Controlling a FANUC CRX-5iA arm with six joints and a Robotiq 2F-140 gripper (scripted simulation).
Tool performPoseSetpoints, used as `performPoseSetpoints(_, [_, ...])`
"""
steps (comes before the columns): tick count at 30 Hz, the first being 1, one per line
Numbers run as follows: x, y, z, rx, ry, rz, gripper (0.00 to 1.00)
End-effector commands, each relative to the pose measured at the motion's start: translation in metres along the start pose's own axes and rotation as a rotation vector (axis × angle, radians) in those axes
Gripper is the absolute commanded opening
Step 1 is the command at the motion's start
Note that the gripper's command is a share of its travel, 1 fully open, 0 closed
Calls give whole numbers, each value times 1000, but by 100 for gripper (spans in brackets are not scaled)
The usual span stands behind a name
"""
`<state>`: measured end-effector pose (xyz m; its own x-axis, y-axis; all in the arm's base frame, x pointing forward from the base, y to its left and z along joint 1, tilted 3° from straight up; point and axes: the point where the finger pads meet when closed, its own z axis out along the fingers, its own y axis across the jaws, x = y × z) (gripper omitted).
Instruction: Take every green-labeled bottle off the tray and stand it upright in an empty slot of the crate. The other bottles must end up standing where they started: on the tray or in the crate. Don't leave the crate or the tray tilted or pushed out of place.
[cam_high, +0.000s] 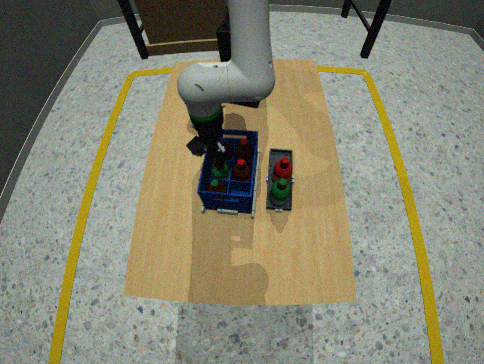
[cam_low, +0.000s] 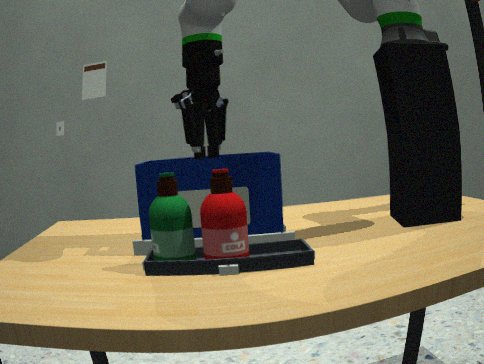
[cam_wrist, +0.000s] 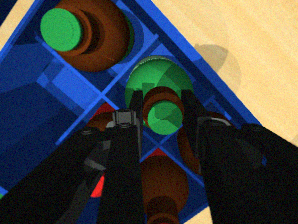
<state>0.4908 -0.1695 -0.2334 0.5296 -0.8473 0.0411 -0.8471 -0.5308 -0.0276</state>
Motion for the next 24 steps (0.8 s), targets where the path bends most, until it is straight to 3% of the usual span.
performPoseSetpoints(1, [1, -1, -1, 1, 1, 0, 10])
performPoseSetpoints(10, [1, -1, -1, 1, 1, 0, 10])
performPoseSetpoints(11, [1, -1, -1, 1, 1, 0, 44])
performPoseSetpoints(24, [1, -1, -1, 1, 1, 0, 44])
